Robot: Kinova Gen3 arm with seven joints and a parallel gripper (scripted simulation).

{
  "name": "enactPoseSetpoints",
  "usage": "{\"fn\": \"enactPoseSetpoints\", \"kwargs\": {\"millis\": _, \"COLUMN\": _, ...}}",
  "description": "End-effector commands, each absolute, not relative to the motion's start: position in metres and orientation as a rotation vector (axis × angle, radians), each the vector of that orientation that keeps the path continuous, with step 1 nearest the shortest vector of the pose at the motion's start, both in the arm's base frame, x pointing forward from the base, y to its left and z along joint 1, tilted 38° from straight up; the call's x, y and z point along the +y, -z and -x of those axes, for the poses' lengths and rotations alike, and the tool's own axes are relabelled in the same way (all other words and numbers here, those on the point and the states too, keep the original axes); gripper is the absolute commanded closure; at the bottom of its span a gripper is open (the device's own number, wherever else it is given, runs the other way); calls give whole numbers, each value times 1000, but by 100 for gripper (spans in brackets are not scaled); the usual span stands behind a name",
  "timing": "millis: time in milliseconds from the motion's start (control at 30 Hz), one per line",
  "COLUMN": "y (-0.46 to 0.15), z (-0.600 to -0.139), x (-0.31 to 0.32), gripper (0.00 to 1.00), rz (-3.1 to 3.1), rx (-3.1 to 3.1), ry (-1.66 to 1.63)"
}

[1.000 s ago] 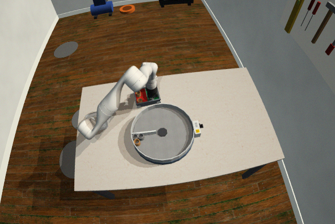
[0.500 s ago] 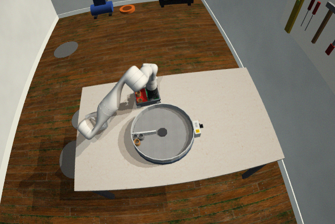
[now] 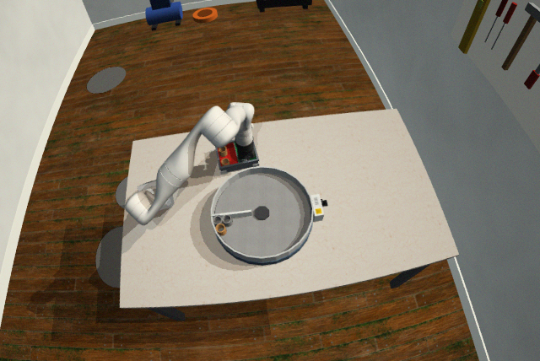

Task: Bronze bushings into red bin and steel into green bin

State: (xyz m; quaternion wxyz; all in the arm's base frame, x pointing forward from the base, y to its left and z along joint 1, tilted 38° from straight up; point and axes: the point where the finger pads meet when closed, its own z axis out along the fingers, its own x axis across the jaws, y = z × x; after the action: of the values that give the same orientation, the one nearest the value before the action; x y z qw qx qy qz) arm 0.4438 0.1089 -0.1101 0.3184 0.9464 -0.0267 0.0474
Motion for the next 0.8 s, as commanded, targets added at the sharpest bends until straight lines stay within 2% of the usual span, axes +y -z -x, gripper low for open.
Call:
{"fn": "enactPoseSetpoints", "kwargs": {"millis": 0, "y": 110, "z": -445, "x": 110, "gripper": 100, "rz": -2491, "rx": -70, "ry": -130}}
{"fn": "enactPoseSetpoints", "kwargs": {"millis": 533, "y": 111, "z": -446, "x": 109, "gripper": 100, "rz": -2491, "rx": -72, "ry": -135}}
{"fn": "enactPoseSetpoints", "kwargs": {"millis": 567, "y": 110, "z": -444, "x": 110, "gripper": 53, "rz": -2491, "rx": -69, "ry": -127}}
{"fn": "enactPoseSetpoints", "kwargs": {"millis": 767, "y": 110, "z": -444, "x": 110, "gripper": 53, "rz": -2491, "rx": -69, "ry": -127}}
